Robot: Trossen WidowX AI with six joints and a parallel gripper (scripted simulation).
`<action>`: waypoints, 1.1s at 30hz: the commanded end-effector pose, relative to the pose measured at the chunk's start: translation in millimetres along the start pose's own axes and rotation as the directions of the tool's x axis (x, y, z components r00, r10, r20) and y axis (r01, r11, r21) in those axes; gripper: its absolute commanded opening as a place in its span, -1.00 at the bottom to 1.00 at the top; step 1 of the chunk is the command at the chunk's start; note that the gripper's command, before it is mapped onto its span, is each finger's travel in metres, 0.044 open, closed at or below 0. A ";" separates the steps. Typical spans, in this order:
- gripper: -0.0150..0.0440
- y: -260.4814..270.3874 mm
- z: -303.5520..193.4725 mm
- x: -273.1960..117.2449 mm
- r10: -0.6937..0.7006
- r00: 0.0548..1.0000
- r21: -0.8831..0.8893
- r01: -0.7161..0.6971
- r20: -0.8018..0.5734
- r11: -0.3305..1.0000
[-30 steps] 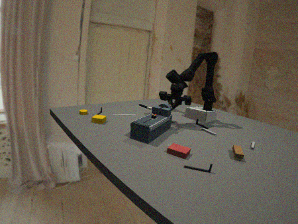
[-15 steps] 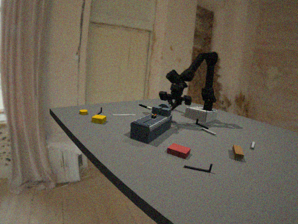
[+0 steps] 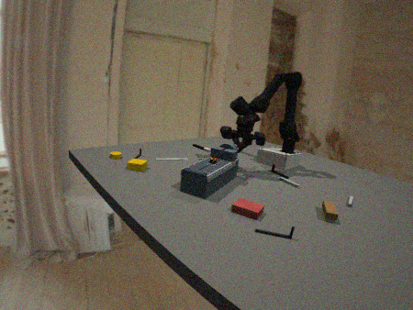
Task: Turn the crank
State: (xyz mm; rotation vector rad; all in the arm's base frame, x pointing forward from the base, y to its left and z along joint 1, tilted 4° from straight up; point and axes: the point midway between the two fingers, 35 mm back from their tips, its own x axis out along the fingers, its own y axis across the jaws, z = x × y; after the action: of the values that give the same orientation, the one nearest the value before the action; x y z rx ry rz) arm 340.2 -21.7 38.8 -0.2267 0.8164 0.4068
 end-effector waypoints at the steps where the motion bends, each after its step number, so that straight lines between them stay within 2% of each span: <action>1: -0.49 -1.0 0.5 -0.6 -0.004 1.000 -0.005 0.004 0.003 1.000; 21: -0.49 -0.2 0.0 -0.1 0.000 1.000 0.000 0.000 0.000 1.000; 33: 0.58 -0.2 0.0 -0.1 0.000 1.000 0.000 0.000 0.000 1.000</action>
State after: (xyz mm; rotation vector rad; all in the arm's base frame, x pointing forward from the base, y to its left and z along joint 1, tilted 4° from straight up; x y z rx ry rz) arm 340.2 -21.8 38.8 -0.2266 0.8162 0.4066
